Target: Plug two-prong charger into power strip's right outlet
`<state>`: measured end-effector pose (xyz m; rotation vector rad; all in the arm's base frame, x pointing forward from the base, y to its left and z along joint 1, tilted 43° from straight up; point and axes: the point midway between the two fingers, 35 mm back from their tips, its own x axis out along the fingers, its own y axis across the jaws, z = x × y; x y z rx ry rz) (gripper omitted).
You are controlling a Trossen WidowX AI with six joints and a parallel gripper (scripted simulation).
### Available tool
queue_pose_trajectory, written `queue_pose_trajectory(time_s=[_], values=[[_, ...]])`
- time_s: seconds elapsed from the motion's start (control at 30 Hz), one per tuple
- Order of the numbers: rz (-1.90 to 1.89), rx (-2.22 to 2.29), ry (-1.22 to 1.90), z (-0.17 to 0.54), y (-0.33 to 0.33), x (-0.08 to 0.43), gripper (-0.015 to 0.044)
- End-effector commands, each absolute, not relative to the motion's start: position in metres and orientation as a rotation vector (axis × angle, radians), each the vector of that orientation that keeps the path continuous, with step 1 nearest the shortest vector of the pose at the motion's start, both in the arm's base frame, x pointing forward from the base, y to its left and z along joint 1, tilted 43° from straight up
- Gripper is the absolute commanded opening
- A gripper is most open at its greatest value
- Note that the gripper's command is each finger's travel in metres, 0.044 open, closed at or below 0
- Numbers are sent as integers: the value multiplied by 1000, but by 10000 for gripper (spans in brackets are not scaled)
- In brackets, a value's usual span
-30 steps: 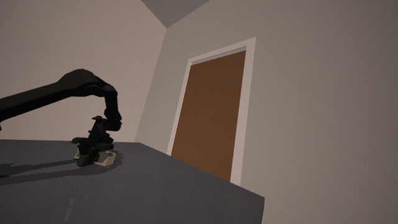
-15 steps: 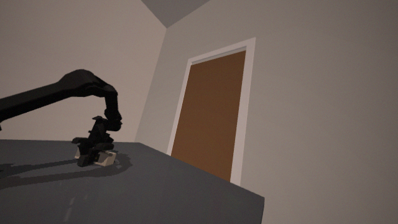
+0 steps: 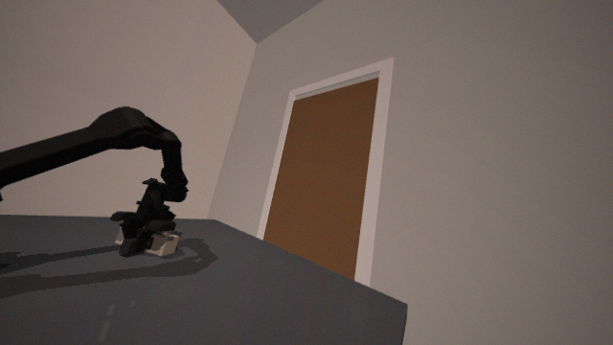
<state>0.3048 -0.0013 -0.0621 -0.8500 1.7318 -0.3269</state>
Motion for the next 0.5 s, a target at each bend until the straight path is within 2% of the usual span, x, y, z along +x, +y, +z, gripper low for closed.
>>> queue_pose_trajectory(time_s=[0.0, 0.47], values=[[-325, -849, 1732, -62, 0, 307, 0], [-325, -849, 1732, -63, 1, 310, 0]])
